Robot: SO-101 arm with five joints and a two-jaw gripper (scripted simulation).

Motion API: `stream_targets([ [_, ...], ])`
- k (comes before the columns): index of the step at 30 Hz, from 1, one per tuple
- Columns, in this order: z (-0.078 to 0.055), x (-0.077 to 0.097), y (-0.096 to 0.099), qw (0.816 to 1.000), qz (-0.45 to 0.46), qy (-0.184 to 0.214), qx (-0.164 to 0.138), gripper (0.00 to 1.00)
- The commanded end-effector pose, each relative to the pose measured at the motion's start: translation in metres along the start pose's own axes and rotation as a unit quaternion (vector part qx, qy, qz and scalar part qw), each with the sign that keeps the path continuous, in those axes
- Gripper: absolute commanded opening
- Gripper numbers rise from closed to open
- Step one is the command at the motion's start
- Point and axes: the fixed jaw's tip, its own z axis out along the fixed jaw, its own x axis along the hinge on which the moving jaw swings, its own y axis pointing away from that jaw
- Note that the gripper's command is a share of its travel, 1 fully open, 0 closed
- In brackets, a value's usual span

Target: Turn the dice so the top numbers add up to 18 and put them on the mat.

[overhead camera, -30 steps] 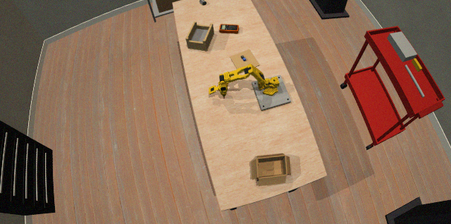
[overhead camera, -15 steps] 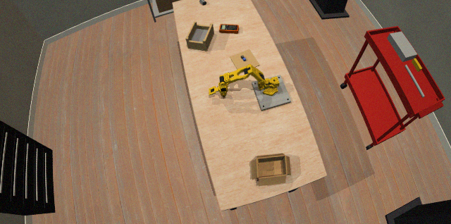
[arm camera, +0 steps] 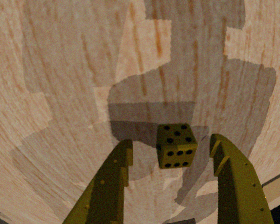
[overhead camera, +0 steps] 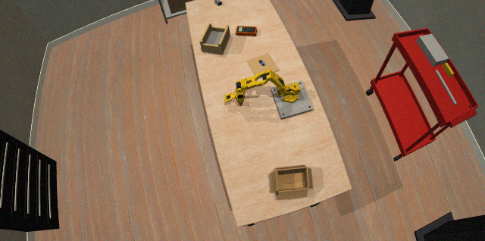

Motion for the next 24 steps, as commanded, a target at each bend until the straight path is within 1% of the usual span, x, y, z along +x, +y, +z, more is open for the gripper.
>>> stream_targets([
  [1,0.0065,0.0054,-0.0005,1.0,0.001,0.015,0.001,0.22],
  [5,0.0065,0.0054,-0.0012,1.0,0.001,0.015,0.001,0.21],
  [19,0.0065,0.0054,-0.0071,1.0,0.001,0.015,0.0,0.1],
  [24,0.0065,0.0054,-0.0081,1.0,0.001,0.015,0.0,0.09],
])
